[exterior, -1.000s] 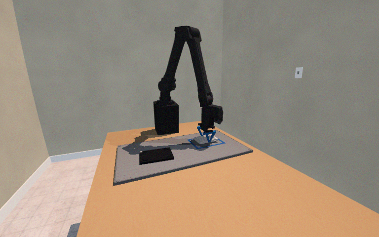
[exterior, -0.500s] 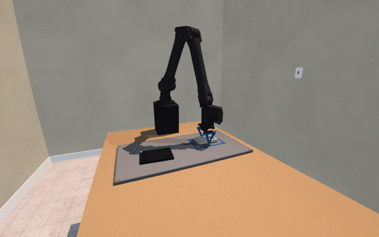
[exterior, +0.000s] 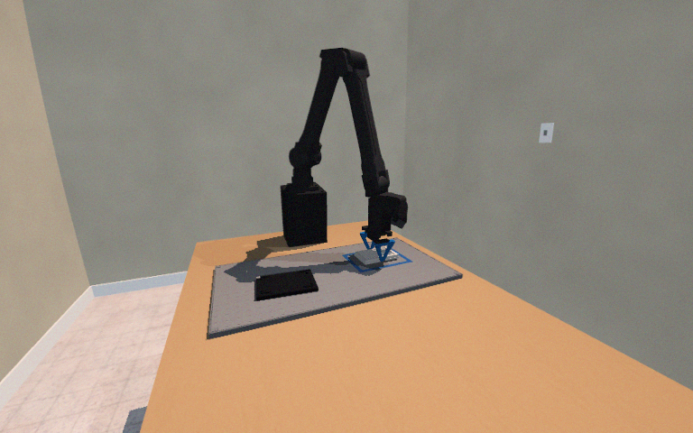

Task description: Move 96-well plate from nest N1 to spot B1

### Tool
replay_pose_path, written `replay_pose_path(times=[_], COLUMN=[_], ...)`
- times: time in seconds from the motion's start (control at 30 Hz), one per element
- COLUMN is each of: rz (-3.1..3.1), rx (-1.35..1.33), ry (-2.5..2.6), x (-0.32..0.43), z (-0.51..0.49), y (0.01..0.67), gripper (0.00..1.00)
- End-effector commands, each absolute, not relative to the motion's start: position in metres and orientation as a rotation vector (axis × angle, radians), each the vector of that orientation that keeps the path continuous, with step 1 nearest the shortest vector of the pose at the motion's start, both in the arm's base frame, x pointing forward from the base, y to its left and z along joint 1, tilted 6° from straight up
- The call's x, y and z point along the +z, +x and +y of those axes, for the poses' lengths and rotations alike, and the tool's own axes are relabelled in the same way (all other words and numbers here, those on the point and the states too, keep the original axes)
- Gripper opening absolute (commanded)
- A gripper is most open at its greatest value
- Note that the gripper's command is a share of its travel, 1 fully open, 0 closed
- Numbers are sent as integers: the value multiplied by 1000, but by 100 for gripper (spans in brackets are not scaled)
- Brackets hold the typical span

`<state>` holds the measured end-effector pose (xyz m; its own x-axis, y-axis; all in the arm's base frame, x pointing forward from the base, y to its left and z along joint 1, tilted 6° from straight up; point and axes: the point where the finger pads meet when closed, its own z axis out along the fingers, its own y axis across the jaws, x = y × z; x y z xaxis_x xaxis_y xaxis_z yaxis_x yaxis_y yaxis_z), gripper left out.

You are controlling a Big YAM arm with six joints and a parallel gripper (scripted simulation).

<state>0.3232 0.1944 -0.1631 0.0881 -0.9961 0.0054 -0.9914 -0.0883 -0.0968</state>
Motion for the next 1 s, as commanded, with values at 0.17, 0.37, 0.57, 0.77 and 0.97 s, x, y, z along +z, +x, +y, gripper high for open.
replay_pose_path(times=[0.17, 0.37, 0.57, 0.77, 0.97], rz=[2057, 2057, 2058, 2056, 2058], rx=[-116, -116, -115, -116, -115], ry=[-2248, -2248, -2250, -2247, -2250], x=[-163, -164, -166, -166, -166], z=[200, 200, 200, 201, 200], y=[337, 338, 338, 339, 338], gripper=[0, 0, 0, 0, 100])
